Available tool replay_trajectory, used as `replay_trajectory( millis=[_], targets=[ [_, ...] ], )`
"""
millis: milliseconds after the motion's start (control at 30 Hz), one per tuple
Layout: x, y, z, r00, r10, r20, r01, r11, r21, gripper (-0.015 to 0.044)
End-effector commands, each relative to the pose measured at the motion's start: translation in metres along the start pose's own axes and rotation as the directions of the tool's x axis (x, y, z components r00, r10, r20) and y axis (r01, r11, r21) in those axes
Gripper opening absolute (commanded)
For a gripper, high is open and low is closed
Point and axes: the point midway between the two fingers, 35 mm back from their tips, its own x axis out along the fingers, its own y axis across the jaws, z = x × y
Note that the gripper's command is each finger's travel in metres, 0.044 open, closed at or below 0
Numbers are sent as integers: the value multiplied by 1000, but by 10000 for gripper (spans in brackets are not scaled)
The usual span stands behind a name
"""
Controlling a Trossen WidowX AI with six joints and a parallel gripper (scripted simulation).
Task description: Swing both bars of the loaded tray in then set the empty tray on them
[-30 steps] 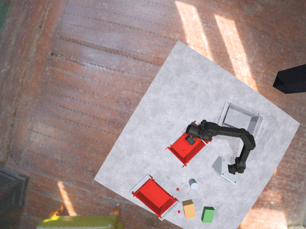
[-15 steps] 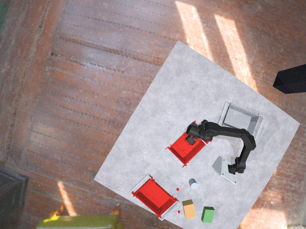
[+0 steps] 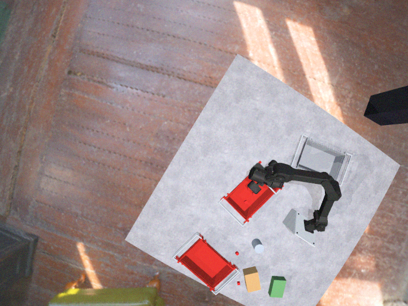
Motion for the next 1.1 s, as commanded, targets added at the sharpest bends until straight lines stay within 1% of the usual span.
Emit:
replay_trajectory(
  millis=[0,100,133,233,500,700,767,1067],
  targets=[
    [-6,0,0,1000,1,1,-1,1000,-2,86],
    [-26,1,1,1000,2,0,-2,1000,-1,86],
    [-7,0,-1,1000,-6,-11,5,1000,-10,86],
    [-7,23,1,1000,8,-15,-8,1000,-26,86],
    [-12,147,-9,999,33,-19,-33,999,-39,86],
    [-13,240,-43,1000,18,-4,-18,1000,-5,86],
    [-12,261,-56,1000,11,1,-11,1000,5,86],
    [-12,266,-59,1000,10,2,-10,1000,7,86]
  ],
)
